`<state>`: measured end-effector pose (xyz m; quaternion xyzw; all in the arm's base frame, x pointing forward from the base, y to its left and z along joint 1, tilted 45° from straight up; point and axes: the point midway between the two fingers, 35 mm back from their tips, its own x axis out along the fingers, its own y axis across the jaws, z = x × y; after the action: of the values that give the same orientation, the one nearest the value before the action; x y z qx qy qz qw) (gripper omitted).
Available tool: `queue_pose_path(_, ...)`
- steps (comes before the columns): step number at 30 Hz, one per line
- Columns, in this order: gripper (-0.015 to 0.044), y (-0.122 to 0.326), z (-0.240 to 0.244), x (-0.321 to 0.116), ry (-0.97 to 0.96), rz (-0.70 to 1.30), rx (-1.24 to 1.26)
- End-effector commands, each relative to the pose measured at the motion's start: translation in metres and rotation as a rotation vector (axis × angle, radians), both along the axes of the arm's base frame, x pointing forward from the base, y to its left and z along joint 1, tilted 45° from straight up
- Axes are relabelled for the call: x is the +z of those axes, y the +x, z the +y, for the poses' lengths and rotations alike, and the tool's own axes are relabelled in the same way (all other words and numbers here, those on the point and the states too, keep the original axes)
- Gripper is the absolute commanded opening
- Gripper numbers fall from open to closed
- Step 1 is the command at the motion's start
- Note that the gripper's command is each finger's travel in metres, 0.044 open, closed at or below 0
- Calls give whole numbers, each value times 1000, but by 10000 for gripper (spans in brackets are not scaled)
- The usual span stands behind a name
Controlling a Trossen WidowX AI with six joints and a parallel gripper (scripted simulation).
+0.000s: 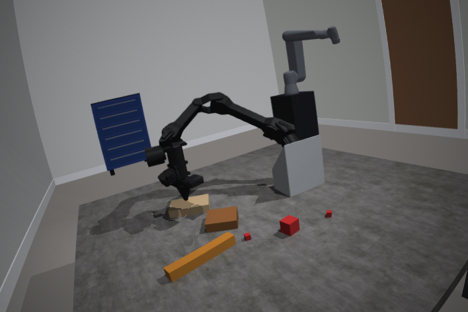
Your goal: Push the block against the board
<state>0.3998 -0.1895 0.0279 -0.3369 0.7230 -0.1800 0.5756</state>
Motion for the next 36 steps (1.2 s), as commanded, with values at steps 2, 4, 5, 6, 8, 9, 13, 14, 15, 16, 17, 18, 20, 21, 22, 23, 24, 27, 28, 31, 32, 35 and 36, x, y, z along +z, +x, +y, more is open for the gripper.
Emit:
queue_pose_path(2,0,-9,-6,4,-13,-106,-117)
queue_pose_path(4,0,-11,-8,7,-20,-153,-167)
queue_pose_path(5,0,-13,-10,8,-24,-177,-191)
queue_pose_path(6,0,-14,-11,9,-28,-201,-216)
queue_pose_path(8,0,-17,-13,12,-36,-249,-265)
queue_pose_path(9,0,-18,-14,13,-40,-273,-290)
queue_pose_path(13,0,-24,-18,18,-55,-368,-388)
queue_pose_path(14,0,-25,-19,20,-59,-392,-413)
queue_pose_path(15,0,-27,-20,21,-63,-416,-438)
queue_pose_path(16,0,-28,-21,22,-67,-440,-462)
queue_pose_path(17,0,-30,-22,23,-71,-464,-487)
queue_pose_path(18,0,-31,-23,25,-75,-488,-511)
queue_pose_path(20,0,-34,-25,27,-83,-536,-560)
queue_pose_path(21,0,-36,-26,28,-87,-560,-585)
queue_pose_path(22,0,-37,-27,30,-91,-584,-610)
queue_pose_path(23,0,-39,-28,31,-95,-607,-634)
queue_pose_path(24,0,-40,-29,32,-100,-631,-659)
queue_pose_path(27,0,-45,-32,35,-112,-703,-732)
queue_pose_path(28,0,-46,-33,37,-116,-727,-757)
queue_pose_path(31,0,-51,-36,40,-128,-799,-830)
queue_pose_path(32,0,-53,-37,41,-133,-823,-855)
queue_pose_path(35,0,-57,-39,44,-145,-895,-928)
queue_pose_path(36,0,-59,-40,45,-149,-919,-952)
